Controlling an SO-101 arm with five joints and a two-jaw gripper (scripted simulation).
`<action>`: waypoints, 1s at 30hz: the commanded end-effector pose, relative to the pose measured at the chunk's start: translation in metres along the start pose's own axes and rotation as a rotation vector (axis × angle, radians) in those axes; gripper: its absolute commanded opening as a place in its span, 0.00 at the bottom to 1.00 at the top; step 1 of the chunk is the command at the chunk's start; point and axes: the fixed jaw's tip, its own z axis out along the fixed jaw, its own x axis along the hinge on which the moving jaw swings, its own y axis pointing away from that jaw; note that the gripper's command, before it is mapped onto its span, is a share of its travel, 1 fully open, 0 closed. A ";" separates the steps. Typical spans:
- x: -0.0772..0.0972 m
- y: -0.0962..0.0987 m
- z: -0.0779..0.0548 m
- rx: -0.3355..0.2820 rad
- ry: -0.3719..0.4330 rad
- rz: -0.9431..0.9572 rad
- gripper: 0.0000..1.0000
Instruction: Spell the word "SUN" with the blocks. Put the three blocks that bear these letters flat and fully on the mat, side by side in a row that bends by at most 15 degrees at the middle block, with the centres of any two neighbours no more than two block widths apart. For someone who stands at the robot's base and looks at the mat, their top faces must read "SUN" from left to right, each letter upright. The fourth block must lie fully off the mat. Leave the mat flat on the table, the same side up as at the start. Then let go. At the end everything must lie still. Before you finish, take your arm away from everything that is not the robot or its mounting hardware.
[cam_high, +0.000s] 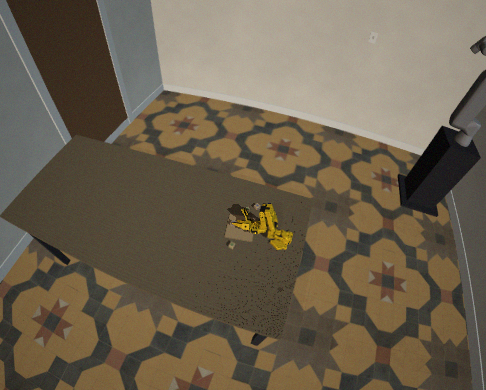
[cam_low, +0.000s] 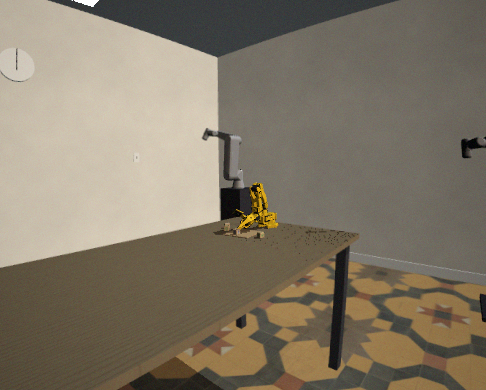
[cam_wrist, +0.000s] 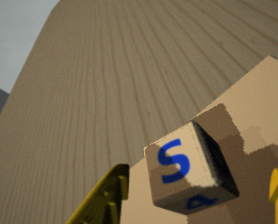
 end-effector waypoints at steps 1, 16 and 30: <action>-0.054 0.045 -0.024 -0.177 -0.117 0.185 0.32; -0.055 0.047 -0.015 -0.175 -0.121 0.185 0.32; -0.068 0.061 0.007 -0.207 -0.154 0.243 0.32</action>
